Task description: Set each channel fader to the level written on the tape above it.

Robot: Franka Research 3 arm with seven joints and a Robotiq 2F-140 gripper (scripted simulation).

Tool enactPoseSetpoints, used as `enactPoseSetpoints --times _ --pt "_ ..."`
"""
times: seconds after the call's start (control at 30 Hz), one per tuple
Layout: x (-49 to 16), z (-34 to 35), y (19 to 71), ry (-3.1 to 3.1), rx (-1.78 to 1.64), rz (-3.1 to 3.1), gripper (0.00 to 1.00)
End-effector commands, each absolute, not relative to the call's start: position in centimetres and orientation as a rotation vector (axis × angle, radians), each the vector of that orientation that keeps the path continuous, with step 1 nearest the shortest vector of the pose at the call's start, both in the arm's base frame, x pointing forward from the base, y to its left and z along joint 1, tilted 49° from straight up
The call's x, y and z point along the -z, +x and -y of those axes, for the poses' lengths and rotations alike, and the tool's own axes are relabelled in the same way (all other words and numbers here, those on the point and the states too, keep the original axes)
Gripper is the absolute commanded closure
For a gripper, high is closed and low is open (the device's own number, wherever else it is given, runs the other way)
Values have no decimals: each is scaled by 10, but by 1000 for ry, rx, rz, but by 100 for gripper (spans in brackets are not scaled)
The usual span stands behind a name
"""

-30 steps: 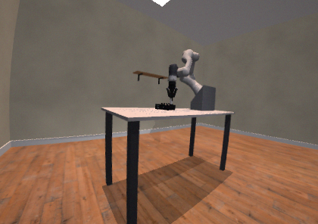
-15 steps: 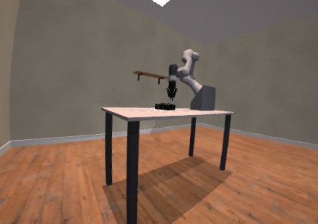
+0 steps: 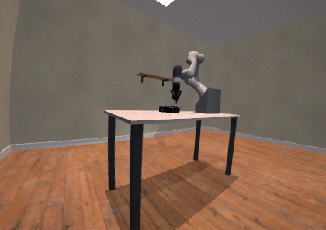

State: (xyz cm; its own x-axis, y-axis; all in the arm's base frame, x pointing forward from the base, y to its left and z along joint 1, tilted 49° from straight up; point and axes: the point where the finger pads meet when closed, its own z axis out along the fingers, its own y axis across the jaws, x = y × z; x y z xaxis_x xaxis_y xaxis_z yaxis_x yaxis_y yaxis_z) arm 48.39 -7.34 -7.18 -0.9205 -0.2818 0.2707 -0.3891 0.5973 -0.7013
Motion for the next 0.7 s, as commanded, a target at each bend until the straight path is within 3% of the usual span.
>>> enactPoseSetpoints --times 0.0,0.67 --pt "71 73 483 566 -1229 2684 100" --pt "46 44 482 566 -1229 2684 100"
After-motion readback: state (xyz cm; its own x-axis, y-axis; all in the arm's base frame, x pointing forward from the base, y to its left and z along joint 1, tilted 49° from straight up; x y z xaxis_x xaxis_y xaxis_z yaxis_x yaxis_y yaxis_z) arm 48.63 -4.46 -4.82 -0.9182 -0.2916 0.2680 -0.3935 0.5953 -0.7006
